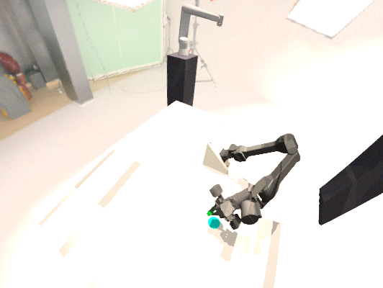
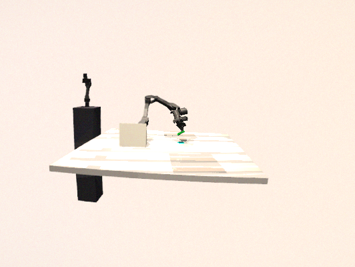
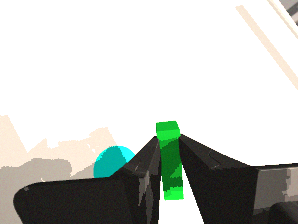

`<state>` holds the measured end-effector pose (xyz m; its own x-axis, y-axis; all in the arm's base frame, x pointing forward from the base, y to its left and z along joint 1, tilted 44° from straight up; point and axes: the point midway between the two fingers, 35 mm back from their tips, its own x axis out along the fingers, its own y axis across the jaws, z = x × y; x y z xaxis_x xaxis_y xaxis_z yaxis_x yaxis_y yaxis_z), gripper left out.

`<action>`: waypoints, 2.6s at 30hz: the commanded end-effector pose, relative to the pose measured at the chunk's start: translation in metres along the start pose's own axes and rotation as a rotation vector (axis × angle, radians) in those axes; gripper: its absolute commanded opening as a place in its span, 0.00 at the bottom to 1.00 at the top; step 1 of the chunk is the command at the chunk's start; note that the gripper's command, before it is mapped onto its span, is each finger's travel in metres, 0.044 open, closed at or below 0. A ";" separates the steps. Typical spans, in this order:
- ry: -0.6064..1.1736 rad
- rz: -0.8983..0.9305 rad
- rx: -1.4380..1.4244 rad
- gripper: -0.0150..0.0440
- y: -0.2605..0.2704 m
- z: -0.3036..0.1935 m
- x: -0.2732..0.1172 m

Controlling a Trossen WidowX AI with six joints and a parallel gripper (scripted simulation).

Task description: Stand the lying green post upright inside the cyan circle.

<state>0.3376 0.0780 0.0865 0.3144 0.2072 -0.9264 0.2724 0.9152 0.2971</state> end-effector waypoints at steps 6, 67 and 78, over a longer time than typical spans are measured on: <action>-0.067 -0.013 0.013 0.29 0.000 0.001 -0.002; -0.472 0.010 0.121 0.29 0.008 0.000 -0.015; -0.544 0.031 0.152 0.29 0.008 -0.001 -0.020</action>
<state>0.3334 0.0832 0.1046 0.7185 -0.0003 -0.6955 0.3633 0.8529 0.3749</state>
